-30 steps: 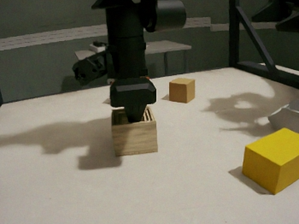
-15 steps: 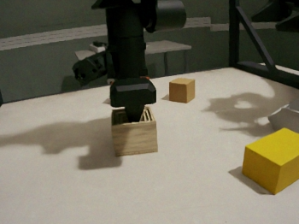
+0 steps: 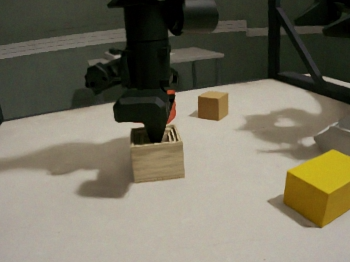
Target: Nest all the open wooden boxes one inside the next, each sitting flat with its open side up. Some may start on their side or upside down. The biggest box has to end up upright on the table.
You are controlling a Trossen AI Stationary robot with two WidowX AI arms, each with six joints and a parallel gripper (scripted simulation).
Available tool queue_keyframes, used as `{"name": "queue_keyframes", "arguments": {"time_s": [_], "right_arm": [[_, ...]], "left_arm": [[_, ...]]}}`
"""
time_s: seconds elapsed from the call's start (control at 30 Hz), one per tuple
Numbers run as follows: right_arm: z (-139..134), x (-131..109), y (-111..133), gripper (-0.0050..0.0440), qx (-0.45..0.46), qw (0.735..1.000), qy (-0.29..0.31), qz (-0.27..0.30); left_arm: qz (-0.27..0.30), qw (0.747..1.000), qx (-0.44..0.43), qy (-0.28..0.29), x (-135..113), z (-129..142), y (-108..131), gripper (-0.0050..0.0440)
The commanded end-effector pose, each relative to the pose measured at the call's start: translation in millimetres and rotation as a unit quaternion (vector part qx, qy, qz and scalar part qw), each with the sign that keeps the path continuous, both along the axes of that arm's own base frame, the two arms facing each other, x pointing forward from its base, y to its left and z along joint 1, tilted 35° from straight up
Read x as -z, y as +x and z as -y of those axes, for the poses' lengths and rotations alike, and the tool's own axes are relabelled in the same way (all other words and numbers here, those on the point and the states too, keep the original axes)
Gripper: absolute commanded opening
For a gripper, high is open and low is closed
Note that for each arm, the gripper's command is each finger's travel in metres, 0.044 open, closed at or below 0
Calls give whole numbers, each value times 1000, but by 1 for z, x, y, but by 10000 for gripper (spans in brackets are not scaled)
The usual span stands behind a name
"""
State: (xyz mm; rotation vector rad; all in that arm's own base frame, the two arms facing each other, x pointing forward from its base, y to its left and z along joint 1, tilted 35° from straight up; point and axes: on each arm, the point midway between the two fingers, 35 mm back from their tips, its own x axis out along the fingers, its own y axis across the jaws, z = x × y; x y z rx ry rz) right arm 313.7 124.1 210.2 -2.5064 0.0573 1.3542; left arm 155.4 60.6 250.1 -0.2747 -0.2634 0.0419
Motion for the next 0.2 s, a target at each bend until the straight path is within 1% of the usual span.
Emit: {"name": "queue_keyframes", "arguments": {"time_s": [0.0, 0.17], "right_arm": [[0, -25, -6, -3, 84, 994, 69, 14], [0, -29, -8, -5, 161, 979, 124, 3]], "left_arm": [[-1, 1000, 1, -1, 1, 0, 0, 400], [-1, 1000, 1, -1, 1, 0, 0, 400]]}}
